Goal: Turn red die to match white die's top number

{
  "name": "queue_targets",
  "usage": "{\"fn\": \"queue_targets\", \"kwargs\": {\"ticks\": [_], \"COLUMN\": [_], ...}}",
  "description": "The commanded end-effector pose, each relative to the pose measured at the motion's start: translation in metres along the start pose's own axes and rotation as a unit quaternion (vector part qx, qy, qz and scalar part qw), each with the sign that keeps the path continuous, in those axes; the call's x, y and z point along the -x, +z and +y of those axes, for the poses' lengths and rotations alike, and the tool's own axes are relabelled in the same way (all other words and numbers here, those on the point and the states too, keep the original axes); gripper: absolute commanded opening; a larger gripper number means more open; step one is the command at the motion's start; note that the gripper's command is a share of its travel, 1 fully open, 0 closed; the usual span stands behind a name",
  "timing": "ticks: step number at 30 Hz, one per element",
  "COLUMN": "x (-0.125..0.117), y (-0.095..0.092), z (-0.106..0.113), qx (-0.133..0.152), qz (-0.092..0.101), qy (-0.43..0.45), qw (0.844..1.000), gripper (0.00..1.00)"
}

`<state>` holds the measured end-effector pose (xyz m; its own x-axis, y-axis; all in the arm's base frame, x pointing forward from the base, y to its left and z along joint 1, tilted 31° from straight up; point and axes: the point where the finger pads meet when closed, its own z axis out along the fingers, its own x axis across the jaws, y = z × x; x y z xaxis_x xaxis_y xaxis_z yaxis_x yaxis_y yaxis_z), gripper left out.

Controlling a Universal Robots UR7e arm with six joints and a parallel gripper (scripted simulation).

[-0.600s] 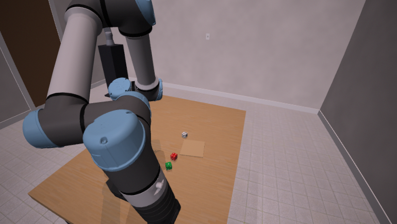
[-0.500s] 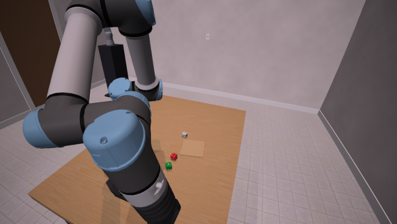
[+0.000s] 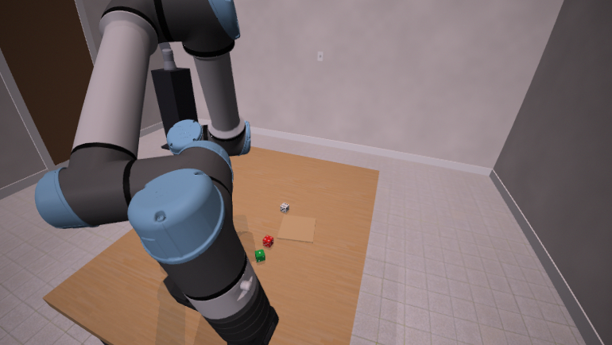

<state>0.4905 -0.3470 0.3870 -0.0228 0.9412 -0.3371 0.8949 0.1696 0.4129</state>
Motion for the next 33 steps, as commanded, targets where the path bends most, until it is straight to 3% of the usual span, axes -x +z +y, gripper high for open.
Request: {"fn": "queue_targets", "kwargs": {"ticks": [1, 16, 23, 31, 33], "x": [0.0, -0.029, -0.075, -0.15, -0.15], "y": [-0.001, 0.017, 0.042, 0.073, 0.073], "z": [0.0, -0.01, -0.03, -0.071, -0.071], "qx": [0.001, -0.009, -0.024, -0.045, -0.045], "qz": [-0.001, -0.002, -0.007, -0.017, -0.017], "qy": [0.0, -0.002, -0.004, -0.009, -0.009], "qw": [1.0, 1.0, 1.0, 0.999, 0.999], "gripper": [1.0, 1.0, 1.0, 1.0, 1.0]}}
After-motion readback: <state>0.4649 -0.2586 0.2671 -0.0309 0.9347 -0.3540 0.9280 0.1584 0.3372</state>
